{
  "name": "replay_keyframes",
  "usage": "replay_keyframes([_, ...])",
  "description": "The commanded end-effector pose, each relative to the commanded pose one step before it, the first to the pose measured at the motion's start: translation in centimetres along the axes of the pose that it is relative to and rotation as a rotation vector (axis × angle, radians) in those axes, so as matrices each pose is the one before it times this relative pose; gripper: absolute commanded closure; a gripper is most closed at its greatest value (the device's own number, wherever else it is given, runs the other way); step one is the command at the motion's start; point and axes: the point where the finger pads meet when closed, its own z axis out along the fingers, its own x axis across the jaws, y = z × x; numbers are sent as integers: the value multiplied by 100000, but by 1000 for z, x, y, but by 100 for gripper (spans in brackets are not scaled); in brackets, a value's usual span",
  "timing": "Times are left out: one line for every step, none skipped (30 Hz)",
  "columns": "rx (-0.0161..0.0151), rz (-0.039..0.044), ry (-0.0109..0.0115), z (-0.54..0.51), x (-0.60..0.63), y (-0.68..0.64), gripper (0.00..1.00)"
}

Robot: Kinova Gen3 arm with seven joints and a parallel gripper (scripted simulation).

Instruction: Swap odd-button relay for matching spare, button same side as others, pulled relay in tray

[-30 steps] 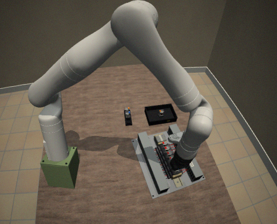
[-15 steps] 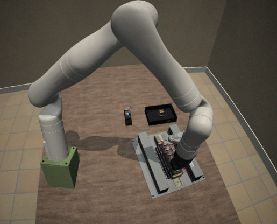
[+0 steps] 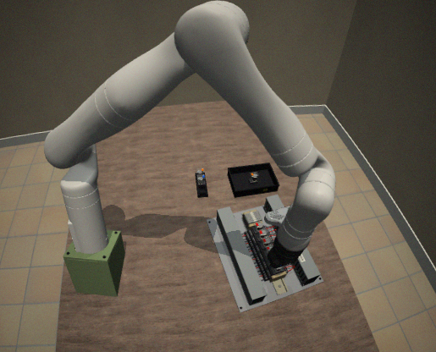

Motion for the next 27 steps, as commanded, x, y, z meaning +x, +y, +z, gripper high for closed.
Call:
replay_keyframes([1,243,299,-5,90,56,100])
replay_keyframes([21,34,16,14,4,0,100])
replay_keyframes([21,34,16,14,4,0,100])
replay_keyframes([21,34,16,14,4,0,100])
replay_keyframes([21,34,16,14,4,0,100])
replay_keyframes([21,34,16,14,4,0,100])
replay_keyframes([21,34,16,14,4,0,100])
replay_keyframes([21,34,16,14,4,0,100])
replay_keyframes([21,34,16,14,4,0,100])
replay_keyframes([0,0,0,0,0,0,100])
replay_keyframes([0,0,0,0,0,0,100])
replay_keyframes([-208,-432,-313,-137,-87,-10,100])
replay_keyframes([15,31,22,13,9,1,100])
replay_keyframes([15,31,22,13,9,1,100])
replay_keyframes([15,31,22,13,9,1,100])
replay_keyframes([15,31,22,13,9,1,100])
replay_keyframes([15,31,22,13,9,1,100])
replay_keyframes([15,31,22,13,9,1,100])
replay_keyframes([15,31,22,13,9,1,100])
replay_keyframes([15,31,22,13,9,1,100])
replay_keyframes([15,31,22,13,9,1,100])
replay_keyframes([15,31,22,13,9,1,100])
replay_keyframes([15,31,22,13,9,1,100])
replay_keyframes([15,31,22,13,9,1,100])
replay_keyframes([15,31,22,13,9,1,100])
replay_keyframes([15,31,22,13,9,1,100])
replay_keyframes([0,0,0,0,0,0,100])
